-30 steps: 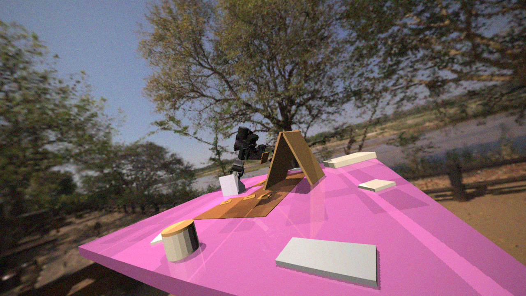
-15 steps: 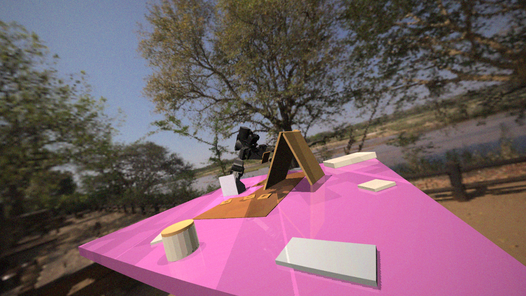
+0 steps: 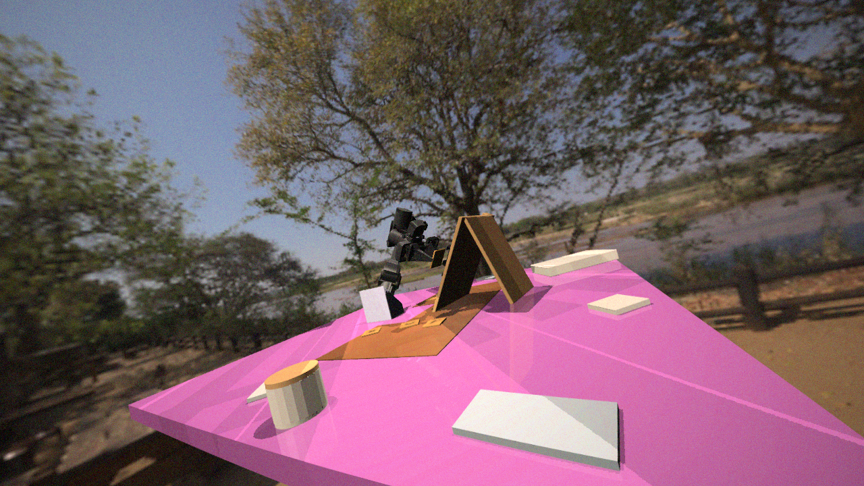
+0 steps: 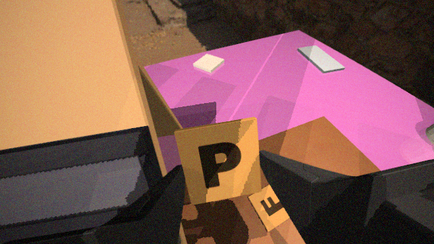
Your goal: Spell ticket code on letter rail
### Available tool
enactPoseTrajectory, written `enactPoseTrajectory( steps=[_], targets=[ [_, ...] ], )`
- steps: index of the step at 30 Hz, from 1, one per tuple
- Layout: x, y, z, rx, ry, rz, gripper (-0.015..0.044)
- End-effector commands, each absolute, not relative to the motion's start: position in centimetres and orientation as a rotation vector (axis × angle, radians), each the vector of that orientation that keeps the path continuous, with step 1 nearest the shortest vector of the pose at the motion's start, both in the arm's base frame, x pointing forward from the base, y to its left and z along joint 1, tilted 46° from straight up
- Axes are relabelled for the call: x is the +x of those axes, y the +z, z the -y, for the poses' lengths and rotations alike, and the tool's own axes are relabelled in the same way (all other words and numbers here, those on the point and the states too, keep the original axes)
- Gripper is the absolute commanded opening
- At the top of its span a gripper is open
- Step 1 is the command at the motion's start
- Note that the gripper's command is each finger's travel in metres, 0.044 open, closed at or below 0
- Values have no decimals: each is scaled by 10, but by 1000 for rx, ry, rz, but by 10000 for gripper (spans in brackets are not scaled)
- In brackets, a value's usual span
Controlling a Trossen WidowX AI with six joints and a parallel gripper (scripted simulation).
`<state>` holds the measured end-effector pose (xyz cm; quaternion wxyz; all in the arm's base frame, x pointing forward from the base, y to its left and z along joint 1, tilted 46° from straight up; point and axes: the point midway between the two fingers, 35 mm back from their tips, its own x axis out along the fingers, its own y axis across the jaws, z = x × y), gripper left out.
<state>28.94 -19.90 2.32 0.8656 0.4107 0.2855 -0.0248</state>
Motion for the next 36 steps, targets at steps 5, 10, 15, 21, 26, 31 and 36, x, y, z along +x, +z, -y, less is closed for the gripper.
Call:
enactPoseTrajectory(
  steps=[5,10,15,21,26,31,36],
  targets=[
    [291,27,197,858,-56,-596,0],
    [291,29,195,858,-55,-596,0],
    [292,30,194,858,-55,-596,0],
    [293,33,192,858,-55,-596,0],
    [294,34,190,858,-55,-596,0],
    [294,36,188,859,-55,-596,0],
    [295,38,187,859,-55,-596,0]
  ],
)
